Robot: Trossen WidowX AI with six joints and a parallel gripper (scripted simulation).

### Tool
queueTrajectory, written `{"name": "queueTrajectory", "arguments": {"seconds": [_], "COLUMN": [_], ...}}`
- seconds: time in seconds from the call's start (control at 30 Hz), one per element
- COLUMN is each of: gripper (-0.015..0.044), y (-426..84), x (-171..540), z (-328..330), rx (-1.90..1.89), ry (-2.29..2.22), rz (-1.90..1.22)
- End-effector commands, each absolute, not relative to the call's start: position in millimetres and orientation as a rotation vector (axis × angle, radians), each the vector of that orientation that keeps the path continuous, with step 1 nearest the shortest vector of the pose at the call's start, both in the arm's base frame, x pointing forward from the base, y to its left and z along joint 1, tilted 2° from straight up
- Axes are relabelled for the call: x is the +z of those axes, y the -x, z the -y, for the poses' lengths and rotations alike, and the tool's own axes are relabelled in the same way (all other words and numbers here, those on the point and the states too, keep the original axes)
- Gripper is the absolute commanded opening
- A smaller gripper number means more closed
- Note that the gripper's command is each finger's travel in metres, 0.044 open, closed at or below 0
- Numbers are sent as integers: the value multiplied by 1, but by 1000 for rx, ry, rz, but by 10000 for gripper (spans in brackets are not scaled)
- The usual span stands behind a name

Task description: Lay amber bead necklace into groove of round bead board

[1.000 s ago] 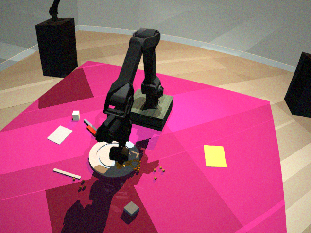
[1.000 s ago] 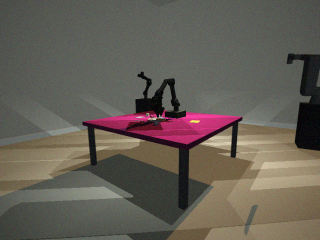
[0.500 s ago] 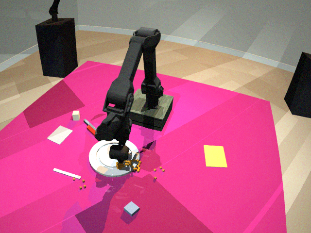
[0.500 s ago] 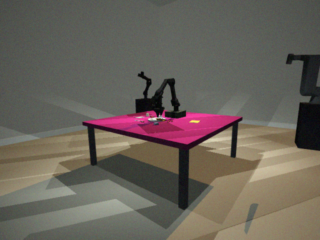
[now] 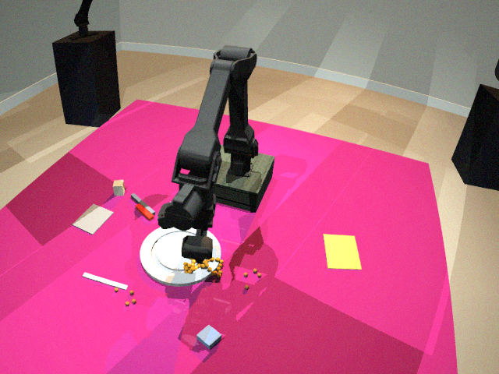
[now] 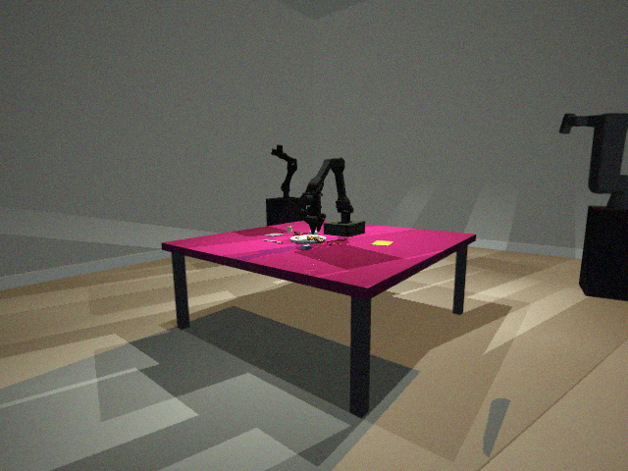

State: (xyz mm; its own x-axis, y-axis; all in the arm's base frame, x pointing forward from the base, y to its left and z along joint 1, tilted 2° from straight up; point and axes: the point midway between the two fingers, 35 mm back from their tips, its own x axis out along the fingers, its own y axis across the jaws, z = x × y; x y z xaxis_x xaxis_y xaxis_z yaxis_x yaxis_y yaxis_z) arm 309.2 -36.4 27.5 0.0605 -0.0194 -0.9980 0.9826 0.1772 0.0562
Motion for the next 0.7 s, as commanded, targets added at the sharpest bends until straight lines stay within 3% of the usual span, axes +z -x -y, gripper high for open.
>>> {"name": "queueTrajectory", "arguments": {"seconds": [0.0, 0.13, 0.67], "gripper": [230, 125, 120], "y": [-307, -305, -308], "x": [33, 34, 18], "z": [6, -4, -3], "rx": [-1040, -1040, -1033], "ry": [-1088, -1088, -1088], "rz": [-1230, -1231, -1230]}}
